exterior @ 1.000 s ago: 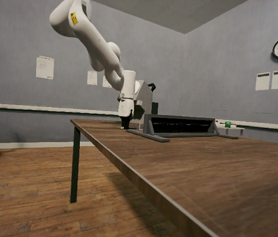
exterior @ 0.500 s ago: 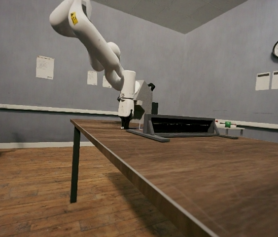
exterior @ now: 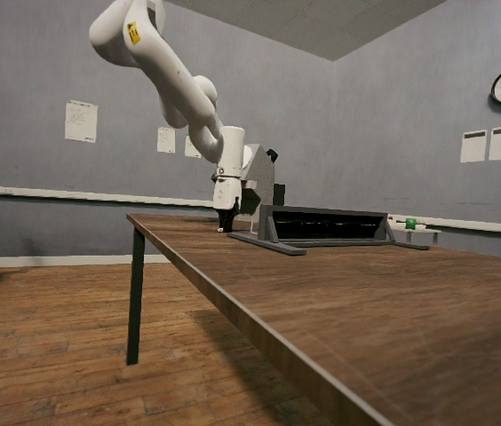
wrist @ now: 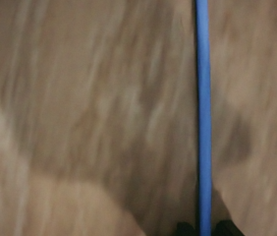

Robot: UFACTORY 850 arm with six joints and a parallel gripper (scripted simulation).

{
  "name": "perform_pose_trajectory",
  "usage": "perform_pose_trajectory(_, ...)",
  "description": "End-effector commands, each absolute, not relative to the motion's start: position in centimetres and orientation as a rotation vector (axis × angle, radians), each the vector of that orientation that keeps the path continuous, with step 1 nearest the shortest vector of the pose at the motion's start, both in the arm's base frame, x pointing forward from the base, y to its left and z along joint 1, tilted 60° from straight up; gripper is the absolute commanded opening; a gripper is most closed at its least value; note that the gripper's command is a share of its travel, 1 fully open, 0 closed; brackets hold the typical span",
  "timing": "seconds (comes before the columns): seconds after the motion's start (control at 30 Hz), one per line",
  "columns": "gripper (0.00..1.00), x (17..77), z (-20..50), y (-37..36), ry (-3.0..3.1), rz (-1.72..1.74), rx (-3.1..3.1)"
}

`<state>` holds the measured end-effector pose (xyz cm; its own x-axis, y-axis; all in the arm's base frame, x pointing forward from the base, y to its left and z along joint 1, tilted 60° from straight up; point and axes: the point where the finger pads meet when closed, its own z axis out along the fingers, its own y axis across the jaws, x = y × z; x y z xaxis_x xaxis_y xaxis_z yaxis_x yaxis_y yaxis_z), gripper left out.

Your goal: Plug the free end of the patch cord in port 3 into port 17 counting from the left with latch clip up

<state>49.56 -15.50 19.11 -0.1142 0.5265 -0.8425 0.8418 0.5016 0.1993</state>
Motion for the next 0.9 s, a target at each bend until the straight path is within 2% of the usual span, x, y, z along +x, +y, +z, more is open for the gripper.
perform_pose_trajectory(0.0,0.00,49.5,19.2,-15.4,1.782,-0.410,1.152)
perform_pose_trajectory(0.87,0.00,47.8,20.8,-13.2,1.782,-0.410,1.152)
